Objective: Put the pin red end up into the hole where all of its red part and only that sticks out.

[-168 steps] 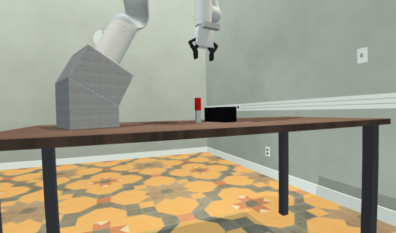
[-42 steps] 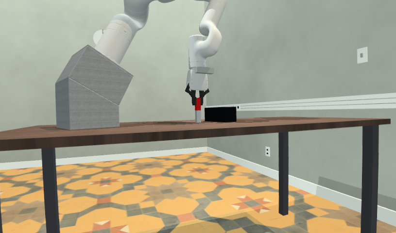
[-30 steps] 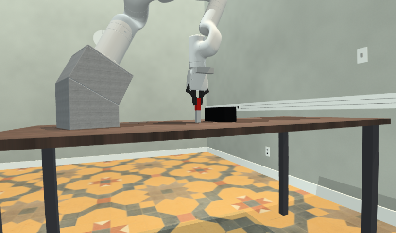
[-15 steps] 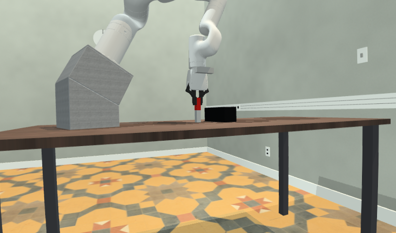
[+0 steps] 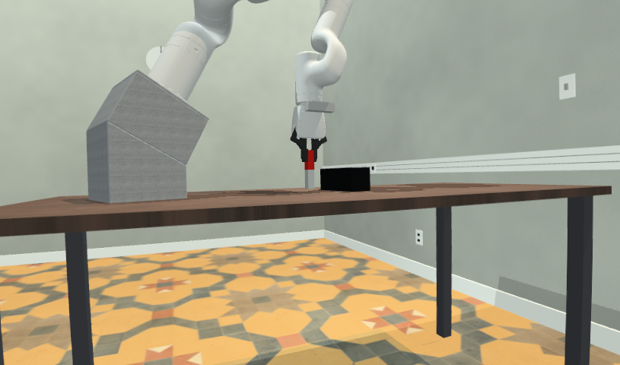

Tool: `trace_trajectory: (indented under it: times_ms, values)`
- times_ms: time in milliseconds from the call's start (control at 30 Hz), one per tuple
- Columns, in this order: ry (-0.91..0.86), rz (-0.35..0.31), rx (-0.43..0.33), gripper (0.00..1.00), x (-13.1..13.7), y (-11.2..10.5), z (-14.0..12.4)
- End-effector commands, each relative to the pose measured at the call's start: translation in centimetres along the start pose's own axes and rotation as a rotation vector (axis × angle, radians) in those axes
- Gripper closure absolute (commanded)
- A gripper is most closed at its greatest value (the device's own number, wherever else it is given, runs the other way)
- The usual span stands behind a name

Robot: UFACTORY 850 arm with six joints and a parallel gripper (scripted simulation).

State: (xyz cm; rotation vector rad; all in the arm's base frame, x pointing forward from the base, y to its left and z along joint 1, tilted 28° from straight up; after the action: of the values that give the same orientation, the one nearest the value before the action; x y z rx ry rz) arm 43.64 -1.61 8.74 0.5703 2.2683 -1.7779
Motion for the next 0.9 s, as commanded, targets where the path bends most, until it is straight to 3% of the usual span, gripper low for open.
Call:
trace_trajectory:
  times_ms: [0,533,567,867]
  values:
    - [0.000,0.001,0.000,1.00,0.0,-1.0,0.1]
    - [0.000,0.001,0.000,1.00,0.0,-1.0,0.1]
    - [0.001,0.000,0.001,1.00,0.0,-2.5,0.0]
    - [0.001,0.000,0.001,1.00,0.0,-2.5,0.0]
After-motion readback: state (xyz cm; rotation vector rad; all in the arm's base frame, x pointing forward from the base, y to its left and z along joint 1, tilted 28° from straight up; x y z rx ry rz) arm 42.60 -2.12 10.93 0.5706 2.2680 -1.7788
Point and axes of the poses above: the point where the finger pads meet when closed, its own y axis out along the fingers, its own x axis across the jaws, z = x × y, the point moved 4 cm from there along -y, back along the fingers, and after that the axes turned 15 degrees about y, right-handed, at the moved point
